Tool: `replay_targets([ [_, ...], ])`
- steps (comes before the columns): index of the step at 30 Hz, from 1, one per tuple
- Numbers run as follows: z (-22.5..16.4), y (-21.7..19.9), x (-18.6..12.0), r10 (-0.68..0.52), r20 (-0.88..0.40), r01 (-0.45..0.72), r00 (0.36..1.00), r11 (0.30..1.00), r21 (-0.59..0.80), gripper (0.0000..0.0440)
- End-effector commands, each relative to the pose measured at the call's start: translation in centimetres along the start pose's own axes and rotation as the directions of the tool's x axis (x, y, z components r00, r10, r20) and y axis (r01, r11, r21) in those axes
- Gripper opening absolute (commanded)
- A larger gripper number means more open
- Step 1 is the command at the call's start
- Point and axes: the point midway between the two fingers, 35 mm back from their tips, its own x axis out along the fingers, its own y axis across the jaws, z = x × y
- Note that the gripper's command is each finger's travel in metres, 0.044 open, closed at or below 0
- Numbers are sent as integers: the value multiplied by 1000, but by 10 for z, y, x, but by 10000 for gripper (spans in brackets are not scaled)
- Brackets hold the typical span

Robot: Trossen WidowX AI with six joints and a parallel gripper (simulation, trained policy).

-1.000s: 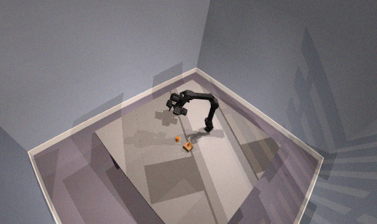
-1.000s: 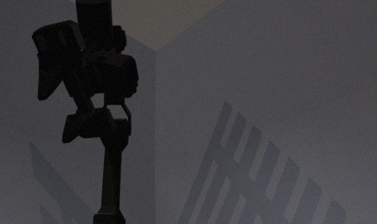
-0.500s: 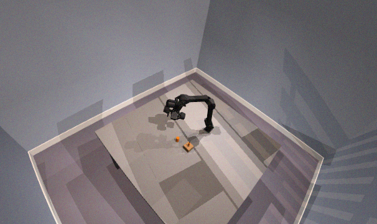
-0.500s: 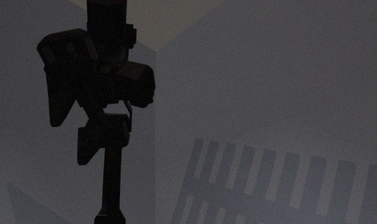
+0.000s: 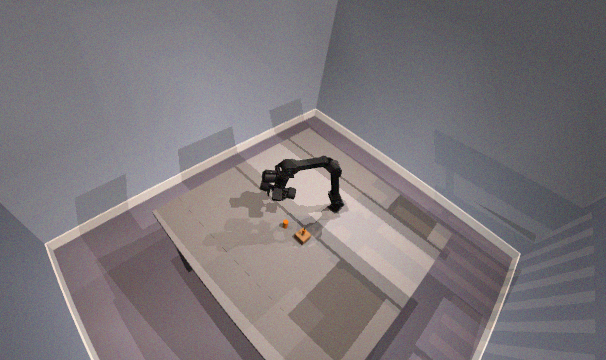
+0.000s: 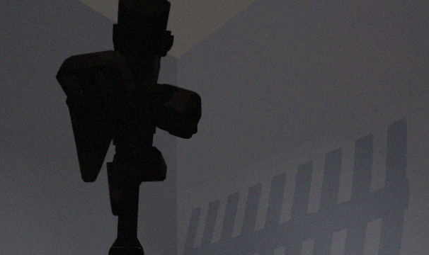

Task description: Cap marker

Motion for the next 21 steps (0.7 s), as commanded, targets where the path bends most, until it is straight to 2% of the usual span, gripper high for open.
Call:
replay_targets([
  [1, 11, 4, 11, 40, 1, -40, 999, 999, -7, 318],
  [21, 51, 33, 42, 196, 7, -195, 981, 978, -74, 314],
])
